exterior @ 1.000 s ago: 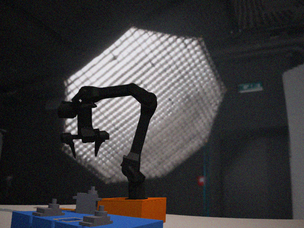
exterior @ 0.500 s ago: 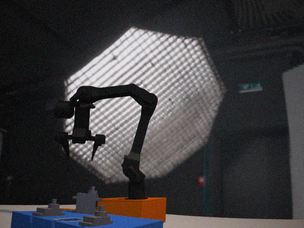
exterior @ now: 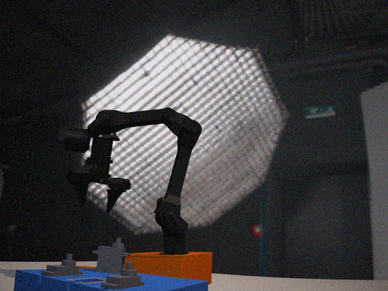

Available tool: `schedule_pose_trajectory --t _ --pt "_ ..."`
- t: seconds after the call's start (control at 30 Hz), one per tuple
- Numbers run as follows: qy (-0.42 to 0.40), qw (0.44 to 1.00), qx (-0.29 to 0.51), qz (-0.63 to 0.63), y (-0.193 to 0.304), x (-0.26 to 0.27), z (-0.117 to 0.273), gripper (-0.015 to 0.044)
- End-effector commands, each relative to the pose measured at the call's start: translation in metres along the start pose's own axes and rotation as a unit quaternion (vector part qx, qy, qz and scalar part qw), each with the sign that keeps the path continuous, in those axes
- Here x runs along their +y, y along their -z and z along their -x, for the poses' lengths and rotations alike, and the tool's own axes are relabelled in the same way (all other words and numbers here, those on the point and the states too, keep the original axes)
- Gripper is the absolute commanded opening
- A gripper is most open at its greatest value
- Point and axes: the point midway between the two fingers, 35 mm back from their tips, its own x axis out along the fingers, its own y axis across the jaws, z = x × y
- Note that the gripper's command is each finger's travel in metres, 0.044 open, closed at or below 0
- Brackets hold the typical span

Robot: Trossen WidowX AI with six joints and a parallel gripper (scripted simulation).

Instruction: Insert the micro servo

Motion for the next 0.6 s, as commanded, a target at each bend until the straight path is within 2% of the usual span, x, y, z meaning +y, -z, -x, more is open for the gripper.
schedule_pose_trajectory --t 0.0,0.57 --pt "-0.009 0.997 -0.018 -0.078 -0.019 0.011 -0.004 0.044" --pt "-0.061 0.931 -0.058 -0.354 -0.076 0.062 -0.009 0.044"
